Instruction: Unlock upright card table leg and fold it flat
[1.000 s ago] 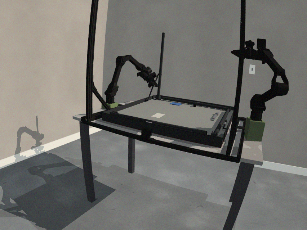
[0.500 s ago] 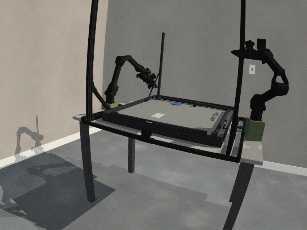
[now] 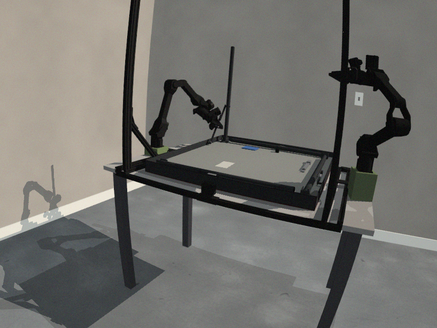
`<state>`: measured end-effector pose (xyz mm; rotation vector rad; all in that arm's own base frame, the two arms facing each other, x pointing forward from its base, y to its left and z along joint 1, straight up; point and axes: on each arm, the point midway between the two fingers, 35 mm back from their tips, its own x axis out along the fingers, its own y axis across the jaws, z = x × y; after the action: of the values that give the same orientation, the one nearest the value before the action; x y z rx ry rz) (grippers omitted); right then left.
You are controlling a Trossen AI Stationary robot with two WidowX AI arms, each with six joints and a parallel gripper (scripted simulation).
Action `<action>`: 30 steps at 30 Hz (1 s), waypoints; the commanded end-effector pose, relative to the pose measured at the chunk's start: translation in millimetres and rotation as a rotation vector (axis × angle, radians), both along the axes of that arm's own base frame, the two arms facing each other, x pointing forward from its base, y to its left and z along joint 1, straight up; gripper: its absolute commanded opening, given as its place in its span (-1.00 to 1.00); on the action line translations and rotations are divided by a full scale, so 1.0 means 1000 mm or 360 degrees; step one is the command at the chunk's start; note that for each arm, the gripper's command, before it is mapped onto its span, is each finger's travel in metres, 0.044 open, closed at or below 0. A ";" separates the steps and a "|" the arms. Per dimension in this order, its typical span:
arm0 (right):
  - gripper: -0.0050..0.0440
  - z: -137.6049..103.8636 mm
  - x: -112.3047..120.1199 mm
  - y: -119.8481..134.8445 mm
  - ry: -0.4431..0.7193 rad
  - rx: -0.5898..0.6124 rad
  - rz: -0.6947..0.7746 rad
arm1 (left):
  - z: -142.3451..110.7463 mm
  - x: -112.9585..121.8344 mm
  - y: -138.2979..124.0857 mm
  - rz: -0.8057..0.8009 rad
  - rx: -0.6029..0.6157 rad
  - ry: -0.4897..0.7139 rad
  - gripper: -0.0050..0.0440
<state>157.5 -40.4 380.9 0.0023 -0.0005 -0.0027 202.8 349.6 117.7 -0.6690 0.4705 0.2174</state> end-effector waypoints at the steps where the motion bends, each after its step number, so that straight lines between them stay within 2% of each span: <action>1: 0.84 0.000 0.000 0.000 0.0001 -0.0004 0.0004 | -0.007 0.001 -0.004 0.0003 -0.0025 0.0026 -0.80; 9: 0.84 0.000 0.000 0.000 0.0001 -0.0004 0.0004 | -0.007 0.001 -0.005 0.0003 -0.0017 0.0026 -0.80; 30: 0.84 0.000 0.000 0.000 0.0001 -0.0004 0.0004 | 0.002 0.001 -0.018 0.0005 0.0215 0.0032 -0.80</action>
<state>157.5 -40.4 380.9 0.0022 -0.0005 -0.0027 203.4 334.1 115.9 -0.5783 0.4672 0.2407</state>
